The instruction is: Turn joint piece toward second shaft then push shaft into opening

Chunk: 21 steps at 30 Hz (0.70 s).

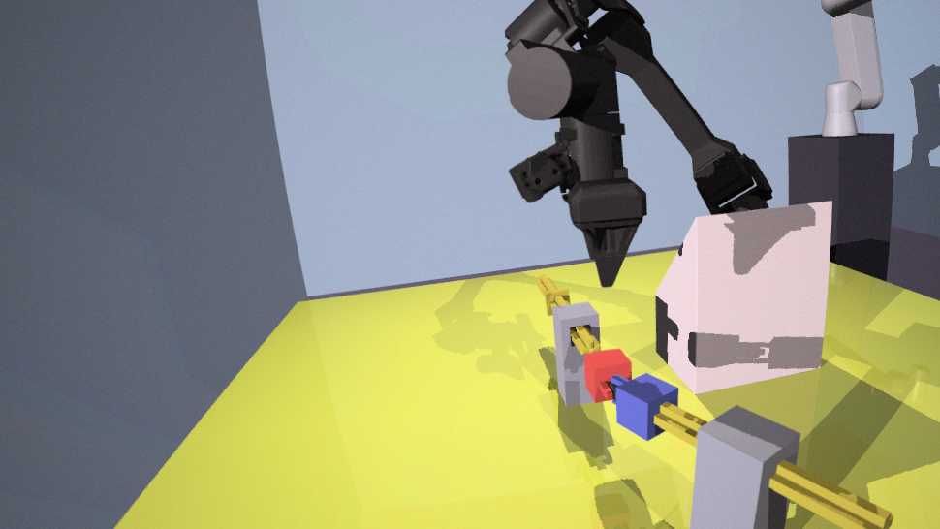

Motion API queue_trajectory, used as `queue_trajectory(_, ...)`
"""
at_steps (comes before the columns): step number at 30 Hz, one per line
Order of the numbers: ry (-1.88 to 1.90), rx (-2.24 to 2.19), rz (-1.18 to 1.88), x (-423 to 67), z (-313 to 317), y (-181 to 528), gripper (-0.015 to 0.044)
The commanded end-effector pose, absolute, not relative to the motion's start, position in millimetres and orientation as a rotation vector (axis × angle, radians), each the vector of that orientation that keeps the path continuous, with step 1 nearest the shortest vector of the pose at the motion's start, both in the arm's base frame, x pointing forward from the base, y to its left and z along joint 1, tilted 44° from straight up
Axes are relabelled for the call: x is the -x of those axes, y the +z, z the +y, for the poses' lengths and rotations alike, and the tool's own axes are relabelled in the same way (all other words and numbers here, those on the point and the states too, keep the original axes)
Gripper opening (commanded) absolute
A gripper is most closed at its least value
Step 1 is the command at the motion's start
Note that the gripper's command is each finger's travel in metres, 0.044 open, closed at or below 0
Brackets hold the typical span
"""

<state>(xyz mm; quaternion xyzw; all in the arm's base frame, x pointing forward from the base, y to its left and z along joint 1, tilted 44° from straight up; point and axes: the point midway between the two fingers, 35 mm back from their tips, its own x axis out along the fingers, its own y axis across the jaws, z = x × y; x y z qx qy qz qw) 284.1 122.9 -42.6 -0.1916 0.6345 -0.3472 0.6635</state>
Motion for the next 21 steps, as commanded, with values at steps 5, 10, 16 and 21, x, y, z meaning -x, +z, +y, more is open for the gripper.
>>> queue_trajectory(5,-0.642,0.541,1.514,-282.6,133.6,-29.7,0.0440)
queue_trajectory(10,-0.642,0.541,1.514,-282.6,133.6,-29.7,0.0440)
queue_trajectory(16,-0.699,0.448,1.491,-283.6,125.9,-30.0,0.0440)
queue_trajectory(21,-0.781,0.277,1.460,-284.9,113.8,-27.9,0.0440)
